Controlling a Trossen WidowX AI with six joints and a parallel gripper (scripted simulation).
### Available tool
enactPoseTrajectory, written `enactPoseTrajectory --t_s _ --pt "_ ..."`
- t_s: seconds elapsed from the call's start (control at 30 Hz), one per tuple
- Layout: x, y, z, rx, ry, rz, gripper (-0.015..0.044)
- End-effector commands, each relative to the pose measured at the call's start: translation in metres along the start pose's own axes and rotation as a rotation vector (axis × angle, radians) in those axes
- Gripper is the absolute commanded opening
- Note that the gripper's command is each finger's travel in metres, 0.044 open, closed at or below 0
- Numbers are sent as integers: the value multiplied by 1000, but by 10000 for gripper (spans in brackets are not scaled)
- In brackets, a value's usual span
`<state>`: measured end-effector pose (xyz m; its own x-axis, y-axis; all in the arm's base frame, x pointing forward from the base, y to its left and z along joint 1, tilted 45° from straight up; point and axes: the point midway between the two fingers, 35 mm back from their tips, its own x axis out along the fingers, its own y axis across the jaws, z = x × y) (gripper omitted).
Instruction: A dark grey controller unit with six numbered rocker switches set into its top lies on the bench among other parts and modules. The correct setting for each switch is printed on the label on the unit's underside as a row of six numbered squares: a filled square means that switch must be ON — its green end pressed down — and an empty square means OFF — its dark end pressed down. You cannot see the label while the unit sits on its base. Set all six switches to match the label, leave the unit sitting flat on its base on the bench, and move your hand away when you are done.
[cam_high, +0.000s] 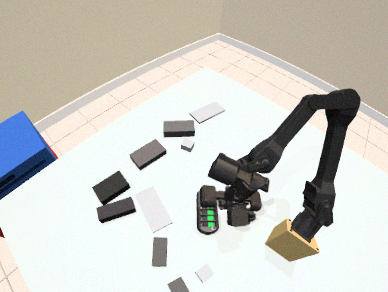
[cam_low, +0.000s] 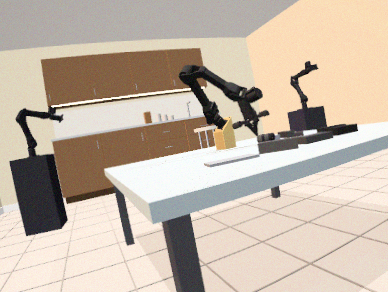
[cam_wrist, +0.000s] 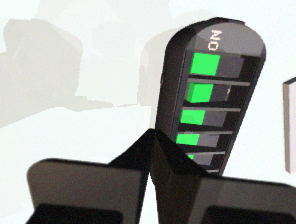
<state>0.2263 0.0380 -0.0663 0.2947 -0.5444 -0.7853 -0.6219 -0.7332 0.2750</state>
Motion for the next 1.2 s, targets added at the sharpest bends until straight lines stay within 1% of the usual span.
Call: enactPoseTrajectory --t_s 0.0,0.5,1.17 --pt "9 3 1 -10 0 6 0" --pt "35 11 1 -10 -1 8 0" --pt "37 6 1 -10 0 8 0"
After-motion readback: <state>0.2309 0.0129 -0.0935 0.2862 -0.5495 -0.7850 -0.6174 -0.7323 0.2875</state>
